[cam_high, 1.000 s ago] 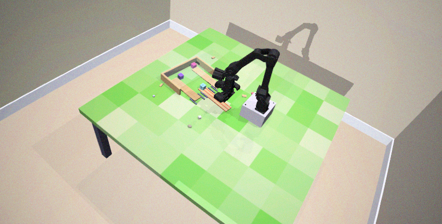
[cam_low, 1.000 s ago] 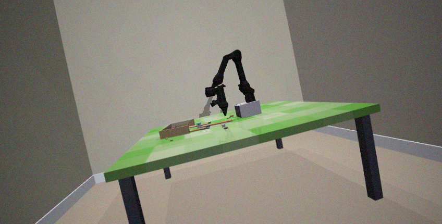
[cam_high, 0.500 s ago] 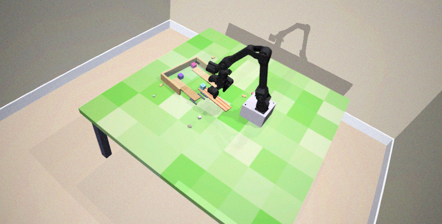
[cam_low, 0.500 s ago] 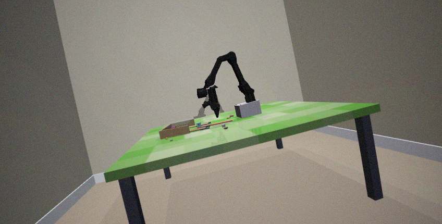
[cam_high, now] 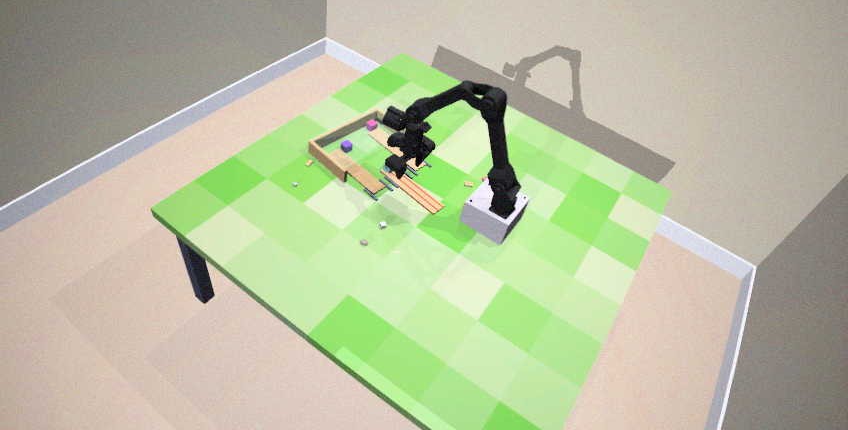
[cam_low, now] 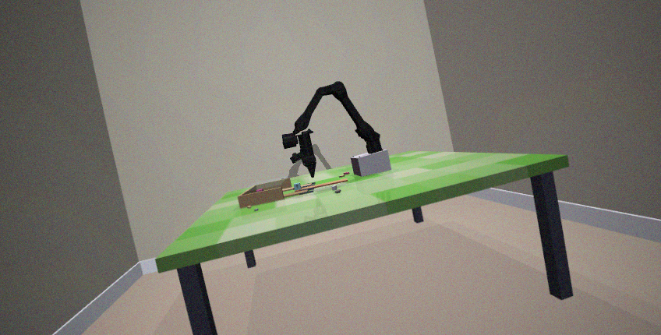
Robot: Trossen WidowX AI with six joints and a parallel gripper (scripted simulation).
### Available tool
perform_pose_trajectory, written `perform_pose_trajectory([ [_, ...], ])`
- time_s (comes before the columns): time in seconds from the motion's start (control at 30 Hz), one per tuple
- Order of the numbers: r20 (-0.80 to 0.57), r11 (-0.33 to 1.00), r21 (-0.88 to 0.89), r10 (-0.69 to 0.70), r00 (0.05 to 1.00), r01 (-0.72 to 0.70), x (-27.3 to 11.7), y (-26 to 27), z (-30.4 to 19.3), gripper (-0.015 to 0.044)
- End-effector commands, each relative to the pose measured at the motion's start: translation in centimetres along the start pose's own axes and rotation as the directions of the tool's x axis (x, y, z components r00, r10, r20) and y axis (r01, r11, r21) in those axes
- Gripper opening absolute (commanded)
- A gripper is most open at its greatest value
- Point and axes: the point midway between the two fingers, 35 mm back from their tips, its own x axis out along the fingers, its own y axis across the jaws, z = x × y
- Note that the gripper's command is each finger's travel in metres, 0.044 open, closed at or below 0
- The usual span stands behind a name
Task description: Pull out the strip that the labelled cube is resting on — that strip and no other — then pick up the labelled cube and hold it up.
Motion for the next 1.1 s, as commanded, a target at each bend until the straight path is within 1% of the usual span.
perform_pose_trajectory([
  [0.0,0.006,1.000,-0.002,0.006,1.000,-0.006,-0.3,0.0,1.5,0.0440],
  [0.6,0.011,1.000,-0.002,0.006,1.000,-0.006,-1.6,-0.2,8.1,0.0440],
  [0.83,0.011,1.000,-0.002,0.006,1.000,-0.006,-0.8,-0.1,8.2,0.0256],
  [1.07,0.011,1.000,-0.002,0.006,1.000,-0.006,0.4,-0.1,8.2,0.0250],
])
